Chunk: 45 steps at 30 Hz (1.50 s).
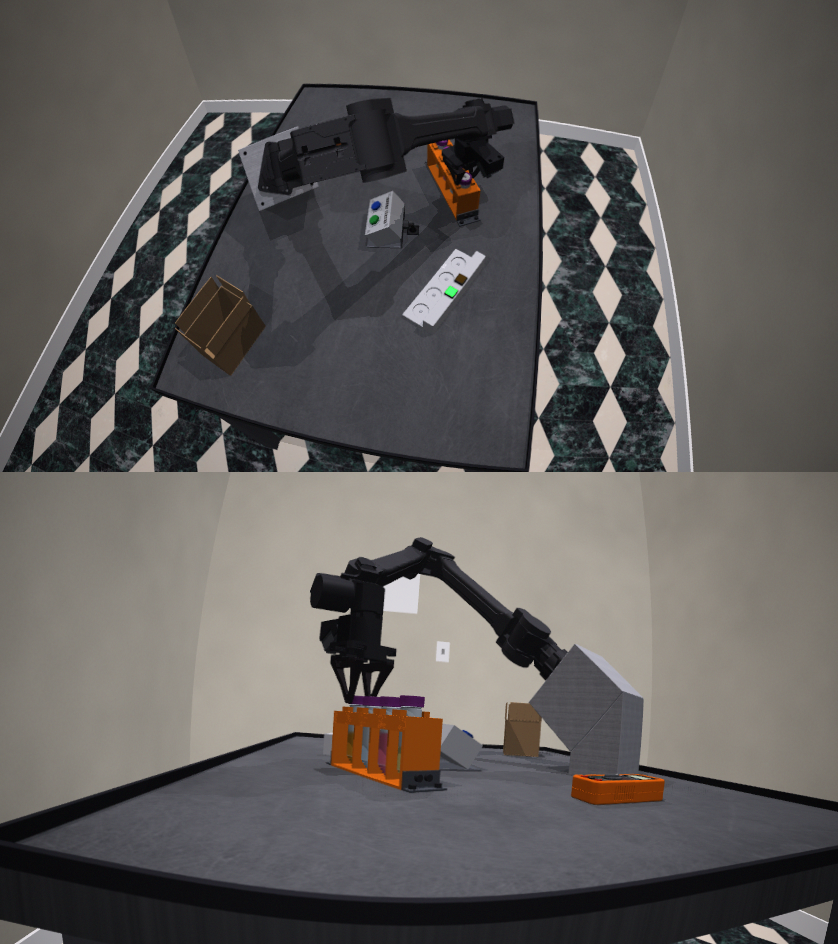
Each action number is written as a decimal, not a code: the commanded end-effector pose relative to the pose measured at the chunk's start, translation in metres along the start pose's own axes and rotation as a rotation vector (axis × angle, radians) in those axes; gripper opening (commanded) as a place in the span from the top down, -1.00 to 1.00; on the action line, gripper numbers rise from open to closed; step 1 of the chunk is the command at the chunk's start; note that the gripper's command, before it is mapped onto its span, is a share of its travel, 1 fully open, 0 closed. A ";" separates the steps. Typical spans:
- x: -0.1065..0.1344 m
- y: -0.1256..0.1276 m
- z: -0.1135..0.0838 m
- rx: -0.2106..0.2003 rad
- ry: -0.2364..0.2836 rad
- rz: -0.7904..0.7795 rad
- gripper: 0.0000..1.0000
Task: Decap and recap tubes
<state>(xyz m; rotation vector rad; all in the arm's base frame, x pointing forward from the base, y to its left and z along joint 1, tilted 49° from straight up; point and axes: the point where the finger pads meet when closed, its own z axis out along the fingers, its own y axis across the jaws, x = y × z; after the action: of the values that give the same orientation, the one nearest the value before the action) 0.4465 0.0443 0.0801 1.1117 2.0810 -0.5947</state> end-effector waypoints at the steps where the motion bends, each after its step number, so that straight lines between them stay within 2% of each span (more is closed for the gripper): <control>1: -0.004 0.009 -0.005 -0.025 -0.002 -0.217 0.02; 2: -0.003 0.012 -0.006 -0.036 -0.004 -0.305 0.02; 3: -0.004 0.009 -0.005 -0.025 -0.003 -0.300 0.02; 6: -0.003 0.012 -0.007 -0.036 -0.007 -0.471 0.02; 8: -0.003 0.012 -0.007 -0.036 -0.007 -0.471 0.02; 10: -0.003 0.012 -0.006 -0.035 -0.009 -0.630 0.02; 13: -0.004 0.009 -0.005 -0.024 -0.008 -0.717 0.02; 14: -0.003 0.012 -0.006 -0.035 -0.013 -0.803 0.02; 15: -0.004 0.009 -0.005 -0.024 -0.009 -0.800 0.02; 16: -0.003 0.012 -0.006 -0.034 -0.014 -0.887 0.02; 17: -0.004 0.009 -0.005 -0.024 -0.010 -0.883 0.02; 18: -0.003 0.012 -0.006 -0.034 -0.016 -0.971 0.02; 21: -0.003 0.012 -0.006 -0.033 -0.017 -1.054 0.02; 22: -0.003 0.012 -0.006 -0.033 -0.019 -1.137 0.02; 25: -0.003 0.012 -0.006 -0.033 -0.018 -1.137 0.02; 27: -0.003 0.012 -0.006 -0.032 -0.022 -1.304 0.02; 28: -0.003 0.012 -0.006 -0.032 -0.021 -1.304 0.02; 29: -0.003 0.012 -0.006 -0.031 -0.023 -1.387 0.02; 30: -0.003 0.012 -0.006 -0.031 -0.023 -1.387 0.02; 31: -0.003 0.012 -0.006 -0.031 -0.025 -1.471 0.02; 32: -0.003 0.012 -0.006 -0.030 -0.024 -1.470 0.02; 33: -0.003 0.012 -0.006 -0.030 -0.026 -1.554 0.02; 36: -0.003 0.015 -0.006 -0.030 -0.029 -1.637 0.02; 39: -0.001 0.011 -0.005 -0.026 -0.028 -1.808 0.02; 42: -0.002 0.012 -0.005 -0.026 -0.028 -1.808 0.02; 44: -0.001 0.014 -0.006 -0.025 -0.032 -1.975 0.02; 45: -0.002 0.015 -0.006 -0.025 -0.033 -1.974 0.02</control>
<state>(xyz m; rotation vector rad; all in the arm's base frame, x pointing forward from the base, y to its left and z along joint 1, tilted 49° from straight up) 0.4468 0.0445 0.0802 -1.1073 2.5642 -1.2748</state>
